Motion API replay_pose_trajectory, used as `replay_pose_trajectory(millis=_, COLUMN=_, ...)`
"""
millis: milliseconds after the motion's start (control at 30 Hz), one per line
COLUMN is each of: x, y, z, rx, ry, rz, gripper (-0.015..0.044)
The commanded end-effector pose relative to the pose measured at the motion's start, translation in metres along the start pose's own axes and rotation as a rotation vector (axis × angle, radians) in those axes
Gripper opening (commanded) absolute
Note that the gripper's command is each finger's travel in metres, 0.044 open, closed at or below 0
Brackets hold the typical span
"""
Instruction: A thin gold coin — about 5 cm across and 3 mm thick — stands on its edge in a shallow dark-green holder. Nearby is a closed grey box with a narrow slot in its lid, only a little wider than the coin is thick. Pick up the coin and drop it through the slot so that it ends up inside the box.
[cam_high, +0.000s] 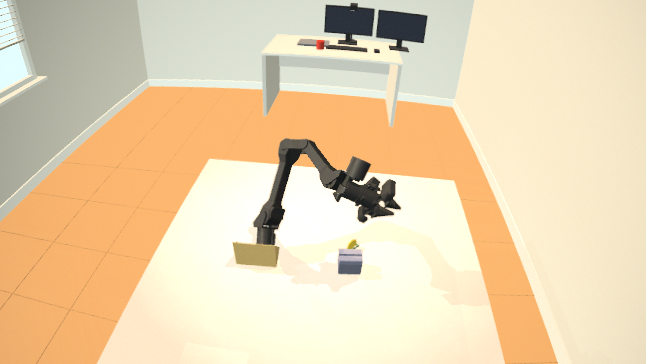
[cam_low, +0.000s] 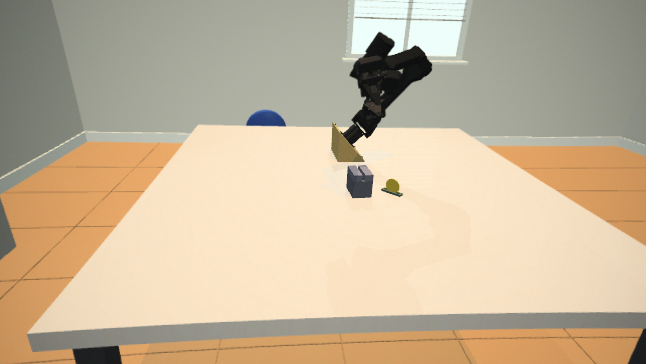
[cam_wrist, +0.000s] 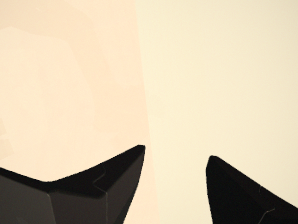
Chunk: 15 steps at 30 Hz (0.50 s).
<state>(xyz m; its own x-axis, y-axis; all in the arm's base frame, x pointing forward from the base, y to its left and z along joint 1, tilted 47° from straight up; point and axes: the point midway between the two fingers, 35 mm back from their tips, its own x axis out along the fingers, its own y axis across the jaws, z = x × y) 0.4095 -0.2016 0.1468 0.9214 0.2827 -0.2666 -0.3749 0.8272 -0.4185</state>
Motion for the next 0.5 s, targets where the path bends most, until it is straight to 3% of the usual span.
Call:
replay_pose_trajectory(millis=0, x=0.030, y=0.074, z=-0.005, rx=0.232, ry=0.213, rz=0.327, gripper=0.0161)
replay_pose_trajectory(millis=467, x=0.015, y=0.156, z=0.018, rx=0.421, ry=0.442, rz=0.695, gripper=0.0161)
